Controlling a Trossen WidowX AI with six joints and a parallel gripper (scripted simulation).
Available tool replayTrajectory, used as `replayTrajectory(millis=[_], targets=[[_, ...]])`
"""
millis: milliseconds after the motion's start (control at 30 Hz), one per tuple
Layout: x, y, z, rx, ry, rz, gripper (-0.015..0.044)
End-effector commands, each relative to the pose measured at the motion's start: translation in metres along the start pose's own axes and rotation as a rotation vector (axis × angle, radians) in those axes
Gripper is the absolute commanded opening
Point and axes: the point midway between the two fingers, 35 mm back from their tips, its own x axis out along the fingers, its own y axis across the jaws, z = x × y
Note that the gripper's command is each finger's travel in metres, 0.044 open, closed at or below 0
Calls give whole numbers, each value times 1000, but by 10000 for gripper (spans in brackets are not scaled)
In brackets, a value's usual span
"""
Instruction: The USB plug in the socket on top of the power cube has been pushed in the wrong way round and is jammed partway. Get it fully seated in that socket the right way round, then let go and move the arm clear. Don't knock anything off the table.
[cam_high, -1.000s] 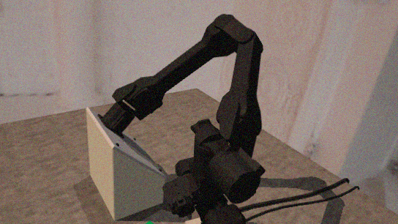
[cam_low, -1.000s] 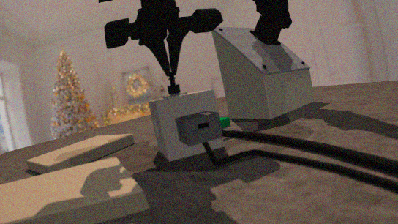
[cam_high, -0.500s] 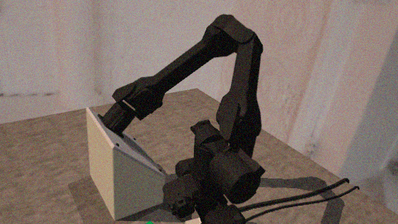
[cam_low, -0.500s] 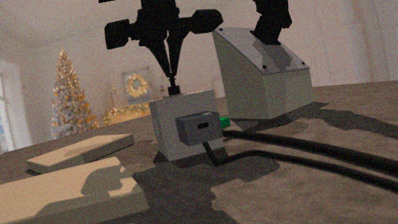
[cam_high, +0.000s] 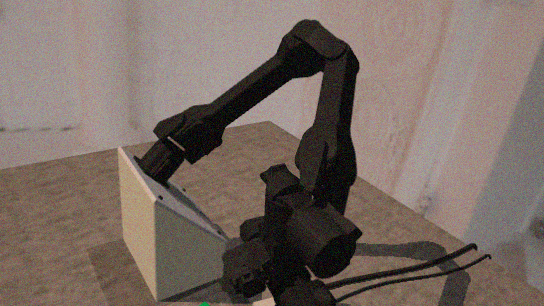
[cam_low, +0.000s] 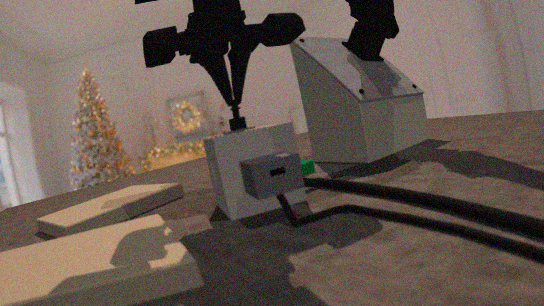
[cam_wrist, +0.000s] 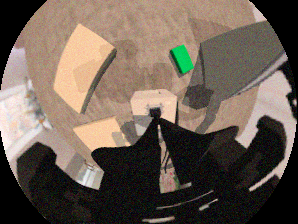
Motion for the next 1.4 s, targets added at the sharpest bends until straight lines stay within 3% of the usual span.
replayTrajectory(millis=[0, 1133, 1267, 1367], targets=[[2, 0, 0, 0, 1, -2, 0], [3, 0, 0, 0, 1, -2, 0], [1, 0, 0, 0, 1, 2, 95], [1, 0, 0, 0, 1, 2, 95]])
